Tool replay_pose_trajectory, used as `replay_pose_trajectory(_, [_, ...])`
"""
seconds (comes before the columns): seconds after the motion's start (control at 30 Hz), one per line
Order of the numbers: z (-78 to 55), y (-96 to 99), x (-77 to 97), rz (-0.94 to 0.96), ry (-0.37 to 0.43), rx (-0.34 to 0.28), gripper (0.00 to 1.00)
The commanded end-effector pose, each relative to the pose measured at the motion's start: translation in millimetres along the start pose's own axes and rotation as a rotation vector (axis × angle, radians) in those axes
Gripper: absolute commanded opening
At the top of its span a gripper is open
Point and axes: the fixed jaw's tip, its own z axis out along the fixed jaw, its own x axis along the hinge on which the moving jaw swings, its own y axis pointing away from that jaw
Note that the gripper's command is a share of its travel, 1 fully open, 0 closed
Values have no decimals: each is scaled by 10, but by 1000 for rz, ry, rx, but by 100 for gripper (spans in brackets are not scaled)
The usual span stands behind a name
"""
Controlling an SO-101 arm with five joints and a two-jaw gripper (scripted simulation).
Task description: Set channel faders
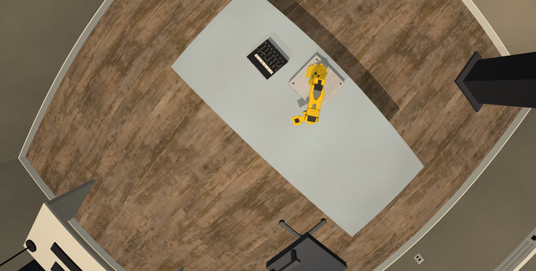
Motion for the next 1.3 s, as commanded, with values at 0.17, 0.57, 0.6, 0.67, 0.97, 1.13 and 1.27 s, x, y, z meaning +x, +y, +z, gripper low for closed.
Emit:
replay_pose_trajectory(0.17, [-17, 166, 490, -159, -8, -15, 0])
replay_pose_trajectory(0.57, [-19, 186, 749, -243, -9, -15, 0])
replay_pose_trajectory(0.6, [-19, 186, 760, -247, -9, -15, 0])
replay_pose_trajectory(0.67, [-19, 186, 775, -252, -9, -15, 0])
replay_pose_trajectory(0.97, [-19, 186, 787, -256, -9, -15, 0])
replay_pose_trajectory(1.13, [-19, 186, 787, -256, -9, -15, 0])
replay_pose_trajectory(1.27, [-19, 186, 787, -256, -9, -15, 0])
